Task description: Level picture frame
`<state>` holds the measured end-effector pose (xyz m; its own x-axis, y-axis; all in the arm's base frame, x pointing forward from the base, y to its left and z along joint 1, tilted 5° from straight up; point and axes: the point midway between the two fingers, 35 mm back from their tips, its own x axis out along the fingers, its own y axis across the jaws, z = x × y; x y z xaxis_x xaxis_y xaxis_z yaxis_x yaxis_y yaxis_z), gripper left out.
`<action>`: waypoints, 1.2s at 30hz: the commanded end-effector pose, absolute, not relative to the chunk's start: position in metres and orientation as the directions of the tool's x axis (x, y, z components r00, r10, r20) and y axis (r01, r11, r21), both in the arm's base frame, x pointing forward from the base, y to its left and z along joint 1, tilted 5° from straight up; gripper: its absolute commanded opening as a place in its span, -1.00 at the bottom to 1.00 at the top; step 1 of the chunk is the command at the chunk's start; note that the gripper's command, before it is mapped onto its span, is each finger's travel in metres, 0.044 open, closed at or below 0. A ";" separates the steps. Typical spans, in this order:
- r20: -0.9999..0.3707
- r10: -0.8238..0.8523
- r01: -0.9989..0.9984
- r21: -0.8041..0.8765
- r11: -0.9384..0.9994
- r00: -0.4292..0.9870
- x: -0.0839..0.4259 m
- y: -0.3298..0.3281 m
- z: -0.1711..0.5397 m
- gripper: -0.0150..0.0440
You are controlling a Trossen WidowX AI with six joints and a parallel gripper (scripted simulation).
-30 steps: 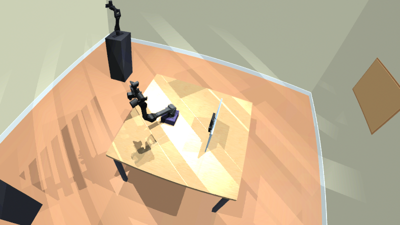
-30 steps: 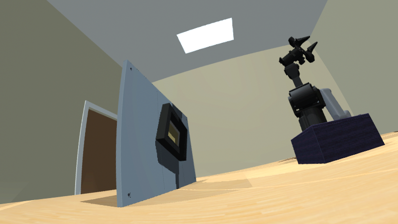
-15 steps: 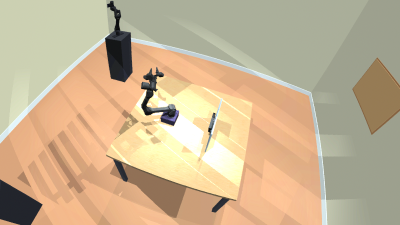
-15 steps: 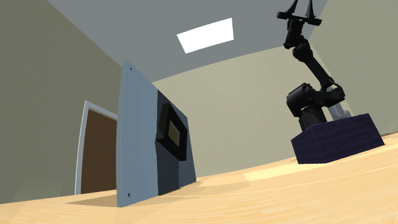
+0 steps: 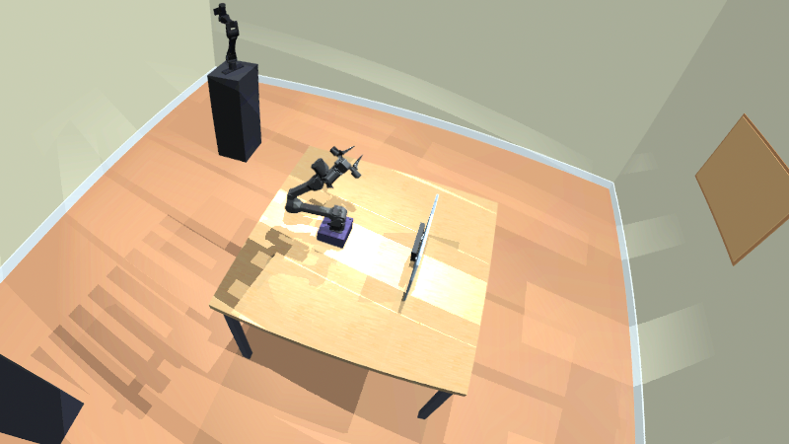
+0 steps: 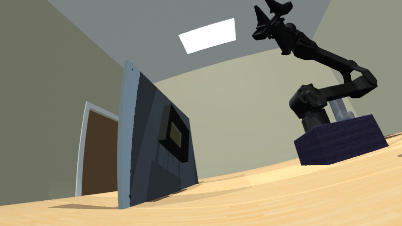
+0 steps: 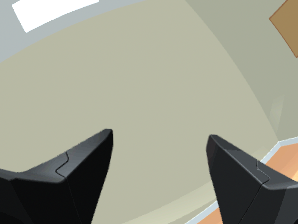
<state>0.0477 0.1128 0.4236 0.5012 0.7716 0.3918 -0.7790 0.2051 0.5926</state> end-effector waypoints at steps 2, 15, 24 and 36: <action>0.313 0.619 -0.540 0.813 0.217 0.720 0.111 0.093 0.370 0.39; 0.012 0.076 0.000 0.988 -0.157 0.997 0.202 -0.011 0.211 0.39; -0.054 -0.031 0.044 0.963 -0.266 0.998 0.206 -0.033 0.178 0.39; -0.054 -0.031 0.044 0.963 -0.266 0.998 0.206 -0.033 0.178 0.39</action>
